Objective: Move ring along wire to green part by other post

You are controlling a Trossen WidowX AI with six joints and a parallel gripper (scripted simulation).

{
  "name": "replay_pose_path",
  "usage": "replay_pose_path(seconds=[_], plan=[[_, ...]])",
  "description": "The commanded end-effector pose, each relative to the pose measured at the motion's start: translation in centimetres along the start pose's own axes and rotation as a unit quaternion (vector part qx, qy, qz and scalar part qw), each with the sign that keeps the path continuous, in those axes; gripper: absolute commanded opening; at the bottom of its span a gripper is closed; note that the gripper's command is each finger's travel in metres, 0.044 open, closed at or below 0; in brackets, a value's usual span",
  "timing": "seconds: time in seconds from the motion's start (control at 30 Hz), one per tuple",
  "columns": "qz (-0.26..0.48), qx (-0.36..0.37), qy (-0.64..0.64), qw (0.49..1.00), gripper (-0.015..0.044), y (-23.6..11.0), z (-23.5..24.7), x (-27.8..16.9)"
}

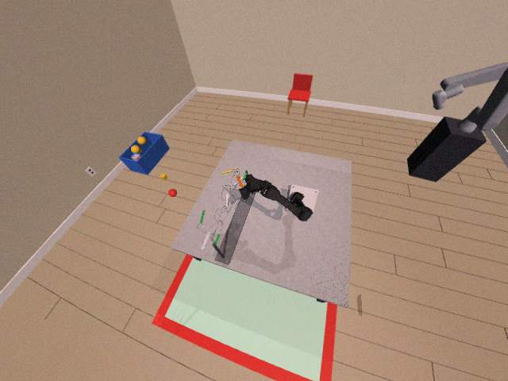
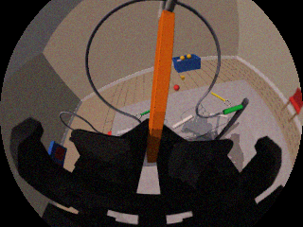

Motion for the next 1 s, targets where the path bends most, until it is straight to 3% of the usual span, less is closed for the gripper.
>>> replay_pose_path(seconds=[0.0, 0.97], plan=[[0.004, 0.008, 0.022, 1.000, -0.0150, 0.06, -0.25, -0.16], [0.010, 0.064, 0.120, 0.991, -0.0150, -0.04, 0.00, -0.01]])
Point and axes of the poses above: the point midway between the two fingers, 35 mm back from their tips, its own y axis out along the fingers, its own z axis across the jaws, x = y × z, the point moved 3 cm from there along -y, back along the fingers, and after that the axes turned 5 degrees about -y, right-handed, at the moved point
